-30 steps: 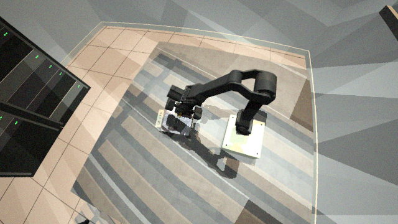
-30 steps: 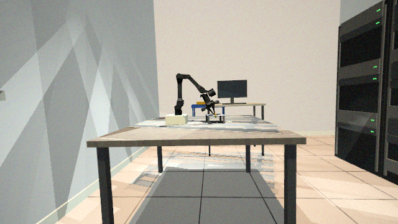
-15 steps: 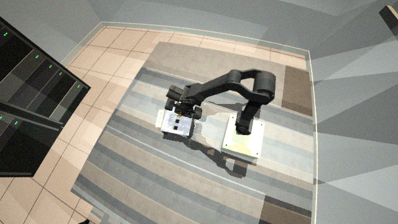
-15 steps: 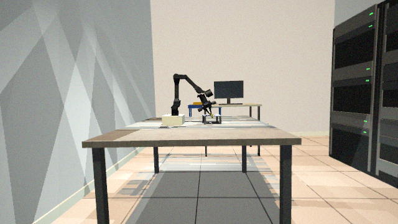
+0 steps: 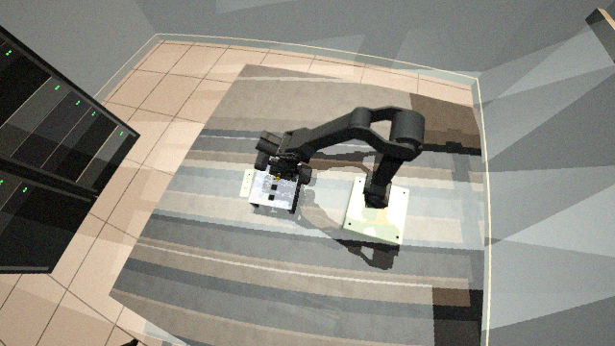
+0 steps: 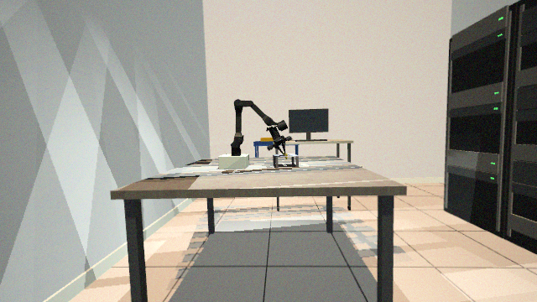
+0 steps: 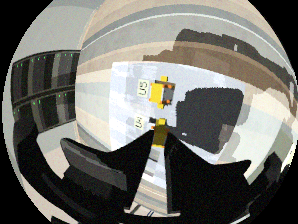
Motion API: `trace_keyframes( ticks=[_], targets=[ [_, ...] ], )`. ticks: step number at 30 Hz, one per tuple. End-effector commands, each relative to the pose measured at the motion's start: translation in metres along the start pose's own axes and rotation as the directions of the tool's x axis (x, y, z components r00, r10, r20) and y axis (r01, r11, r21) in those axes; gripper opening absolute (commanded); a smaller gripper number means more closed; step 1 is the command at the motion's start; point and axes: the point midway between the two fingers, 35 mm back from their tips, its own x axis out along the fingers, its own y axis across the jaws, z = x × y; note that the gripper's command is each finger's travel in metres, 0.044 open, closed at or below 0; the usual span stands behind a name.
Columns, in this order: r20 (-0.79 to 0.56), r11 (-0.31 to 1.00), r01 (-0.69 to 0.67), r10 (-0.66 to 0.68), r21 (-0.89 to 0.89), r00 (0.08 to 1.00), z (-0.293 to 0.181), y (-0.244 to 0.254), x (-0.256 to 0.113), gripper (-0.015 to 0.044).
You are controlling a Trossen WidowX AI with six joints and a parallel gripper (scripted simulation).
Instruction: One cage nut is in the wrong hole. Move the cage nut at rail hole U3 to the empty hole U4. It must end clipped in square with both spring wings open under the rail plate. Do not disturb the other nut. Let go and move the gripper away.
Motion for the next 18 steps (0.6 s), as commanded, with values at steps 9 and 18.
trace_keyframes(
  ticks=[9, 18],
  targets=[
    [-0.001, 1.000, 0.018, -0.018, -0.006, 1.000, -0.0003, 0.0013, -0.0001, 0.0036],
    [-0.001, 0.999, 0.034, -0.034, -0.005, 0.999, -0.0003, 0.0020, -0.0001, 0.0036]
  ],
)
